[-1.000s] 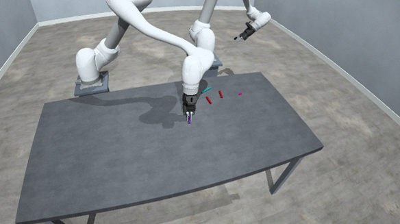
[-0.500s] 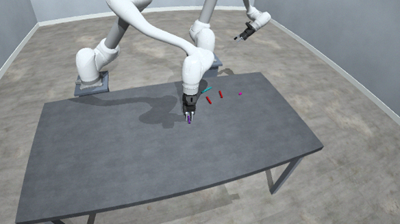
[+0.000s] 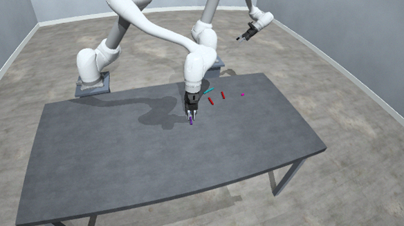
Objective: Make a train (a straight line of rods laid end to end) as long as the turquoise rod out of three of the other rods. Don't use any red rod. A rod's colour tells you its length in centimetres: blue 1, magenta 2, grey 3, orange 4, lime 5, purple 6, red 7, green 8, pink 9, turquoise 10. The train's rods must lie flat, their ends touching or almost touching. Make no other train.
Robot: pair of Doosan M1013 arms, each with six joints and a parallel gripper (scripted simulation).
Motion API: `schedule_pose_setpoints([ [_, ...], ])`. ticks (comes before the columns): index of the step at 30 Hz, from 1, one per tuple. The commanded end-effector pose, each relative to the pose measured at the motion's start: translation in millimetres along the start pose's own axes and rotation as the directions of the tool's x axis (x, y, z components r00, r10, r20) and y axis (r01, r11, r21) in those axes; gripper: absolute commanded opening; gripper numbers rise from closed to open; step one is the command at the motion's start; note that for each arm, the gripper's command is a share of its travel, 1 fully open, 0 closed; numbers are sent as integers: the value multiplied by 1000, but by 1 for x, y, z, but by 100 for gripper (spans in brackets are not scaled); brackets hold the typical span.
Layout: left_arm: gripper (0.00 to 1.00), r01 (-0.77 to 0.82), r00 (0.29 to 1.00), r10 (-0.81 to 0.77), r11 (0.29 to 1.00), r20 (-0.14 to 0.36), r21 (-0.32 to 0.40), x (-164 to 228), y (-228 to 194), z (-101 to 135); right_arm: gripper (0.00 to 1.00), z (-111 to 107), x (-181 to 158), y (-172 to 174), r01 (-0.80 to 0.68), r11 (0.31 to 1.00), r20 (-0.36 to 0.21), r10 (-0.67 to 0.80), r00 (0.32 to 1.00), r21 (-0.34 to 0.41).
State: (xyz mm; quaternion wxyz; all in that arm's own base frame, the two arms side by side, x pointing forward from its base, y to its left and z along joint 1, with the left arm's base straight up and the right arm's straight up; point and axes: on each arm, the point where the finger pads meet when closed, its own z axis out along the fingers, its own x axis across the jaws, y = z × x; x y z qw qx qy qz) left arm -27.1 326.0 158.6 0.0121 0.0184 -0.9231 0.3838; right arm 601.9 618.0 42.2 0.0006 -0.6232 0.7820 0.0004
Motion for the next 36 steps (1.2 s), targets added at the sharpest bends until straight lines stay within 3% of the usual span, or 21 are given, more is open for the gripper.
schedule_pose_setpoints([
  [1,100,2,1000,-2,1000,1,-3,3,-2,2,54,-13,-3,2,-2,1000,2,2,1000,3],
  [12,100,2,1000,-2,1000,1,-3,3,-2,2,54,-68,-2,2,-2,1000,2,2,1000,3],
  [21,100,2,1000,-2,1000,1,-3,3,-2,2,54,-72,-1,3,-2,1000,-1,2,1000,1],
  [22,100,2,1000,-2,1000,1,-3,3,-2,2,100,-72,-2,3,-2,1000,0,2,1000,2],
  [36,100,2,1000,-2,1000,1,-3,3,-2,2,100,-72,-2,3,-2,1000,0,2,1000,2],
])
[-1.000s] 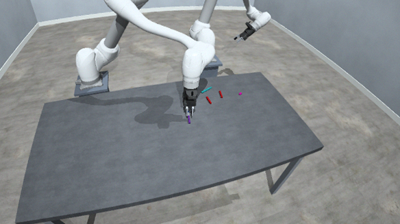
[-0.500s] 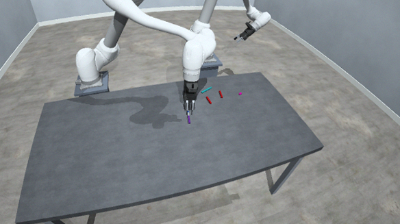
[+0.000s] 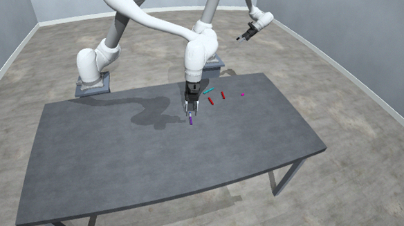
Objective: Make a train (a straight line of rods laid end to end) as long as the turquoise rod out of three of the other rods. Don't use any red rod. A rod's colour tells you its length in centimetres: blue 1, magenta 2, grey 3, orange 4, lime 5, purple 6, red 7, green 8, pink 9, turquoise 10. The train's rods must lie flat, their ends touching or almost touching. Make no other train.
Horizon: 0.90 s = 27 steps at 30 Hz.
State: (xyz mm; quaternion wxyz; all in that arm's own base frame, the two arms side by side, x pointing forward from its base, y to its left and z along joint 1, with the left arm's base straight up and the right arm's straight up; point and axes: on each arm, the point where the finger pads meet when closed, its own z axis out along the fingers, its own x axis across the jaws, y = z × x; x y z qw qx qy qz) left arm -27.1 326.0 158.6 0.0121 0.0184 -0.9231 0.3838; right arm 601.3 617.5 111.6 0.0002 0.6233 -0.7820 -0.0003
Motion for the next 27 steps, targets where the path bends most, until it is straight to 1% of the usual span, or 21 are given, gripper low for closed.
schedule_pose_setpoints([
  [1,100,2,1000,-2,1000,1,-3,3,-2,2,100,-3,-2,2,-2,1000,1,2,1000,2],
  [7,100,2,1000,-2,1000,1,-3,3,-2,2,100,-4,-2,2,-2,1000,1,2,1000,2],
  [13,100,2,1000,-2,1000,1,-3,3,-2,2,100,-18,-3,2,-2,1000,3,2,1000,4],
  [15,100,2,1000,-2,1000,1,-3,3,-2,2,100,-18,-3,2,-2,1000,3,2,1000,4],
  [18,100,2,1000,-2,1000,1,-3,3,-2,2,100,-30,-3,2,-2,1000,3,2,1000,4],
  [27,100,2,1000,-2,1000,1,-3,3,-2,2,100,-76,-2,2,-3,1000,3,3,1000,4],
])
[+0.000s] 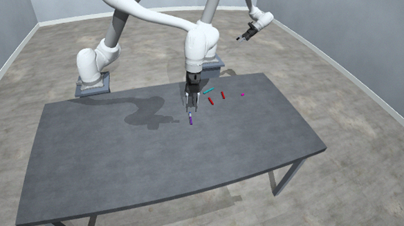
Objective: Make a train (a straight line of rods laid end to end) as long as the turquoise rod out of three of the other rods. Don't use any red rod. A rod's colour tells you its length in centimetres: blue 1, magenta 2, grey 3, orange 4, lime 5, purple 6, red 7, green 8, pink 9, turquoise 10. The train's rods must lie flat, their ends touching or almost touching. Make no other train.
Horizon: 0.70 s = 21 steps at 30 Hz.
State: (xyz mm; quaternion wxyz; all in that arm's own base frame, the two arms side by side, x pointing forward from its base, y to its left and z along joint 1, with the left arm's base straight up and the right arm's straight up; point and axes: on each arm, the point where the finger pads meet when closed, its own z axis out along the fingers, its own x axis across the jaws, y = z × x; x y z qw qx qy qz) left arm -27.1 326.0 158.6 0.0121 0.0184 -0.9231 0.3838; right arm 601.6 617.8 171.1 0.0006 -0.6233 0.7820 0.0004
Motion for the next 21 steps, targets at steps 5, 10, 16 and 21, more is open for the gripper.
schedule_pose_setpoints([
  [5,100,2,1000,-2,1000,1,-3,3,-2,2,100,-27,-2,2,-3,1000,2,3,1000,3],
  [10,100,2,1000,-2,1000,1,-3,3,-2,2,100,-33,-2,3,-3,1000,0,3,1000,2],
  [16,100,2,1000,-2,1000,1,-3,3,-2,2,100,-31,-2,3,-3,1000,0,3,1000,2],
  [21,100,2,1000,-2,1000,1,-3,3,-2,2,100,-31,-2,3,-3,1000,0,3,1000,2],
])
